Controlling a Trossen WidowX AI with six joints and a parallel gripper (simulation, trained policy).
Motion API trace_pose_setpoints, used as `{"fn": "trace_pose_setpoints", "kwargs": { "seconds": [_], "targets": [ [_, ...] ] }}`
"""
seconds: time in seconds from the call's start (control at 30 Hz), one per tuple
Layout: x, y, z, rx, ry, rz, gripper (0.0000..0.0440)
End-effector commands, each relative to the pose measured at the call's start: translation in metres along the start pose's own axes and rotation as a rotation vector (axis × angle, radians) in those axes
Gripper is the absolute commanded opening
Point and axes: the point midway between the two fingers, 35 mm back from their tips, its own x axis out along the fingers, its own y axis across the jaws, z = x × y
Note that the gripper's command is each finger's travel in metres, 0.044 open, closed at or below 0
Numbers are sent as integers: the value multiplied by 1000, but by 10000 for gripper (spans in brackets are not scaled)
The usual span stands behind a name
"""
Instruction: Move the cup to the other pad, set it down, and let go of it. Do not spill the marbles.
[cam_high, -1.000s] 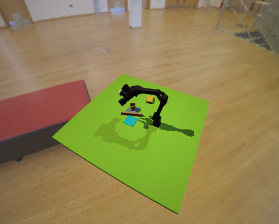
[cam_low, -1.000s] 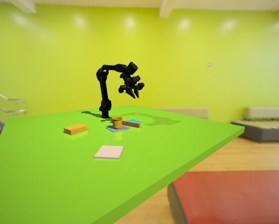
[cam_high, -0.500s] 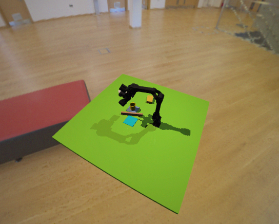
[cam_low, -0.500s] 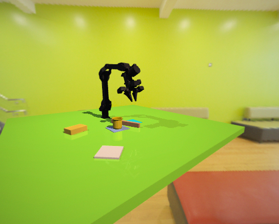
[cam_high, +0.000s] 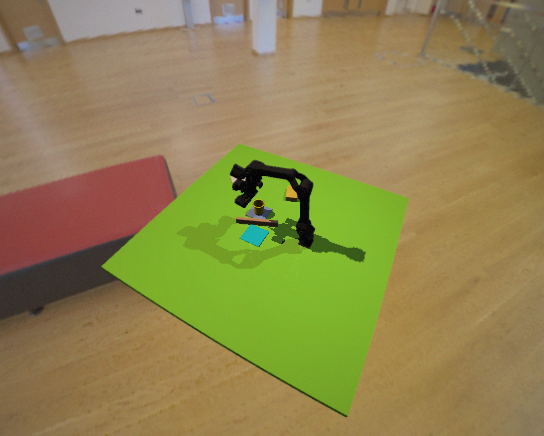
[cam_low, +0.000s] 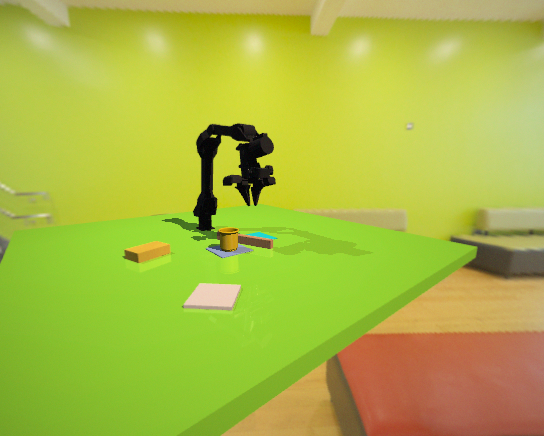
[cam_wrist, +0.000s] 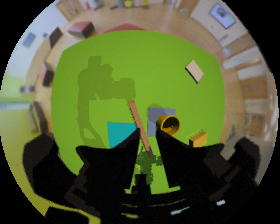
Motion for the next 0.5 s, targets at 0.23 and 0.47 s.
{"fn": "trace_pose_setpoints", "kwargs": {
  "seconds": [0.23,0.47],
  "targets": [
    [20,-22,-9,-58,114,-30,125],
    [38,-35,-18,-94,180,-38,138]
  ]
}}
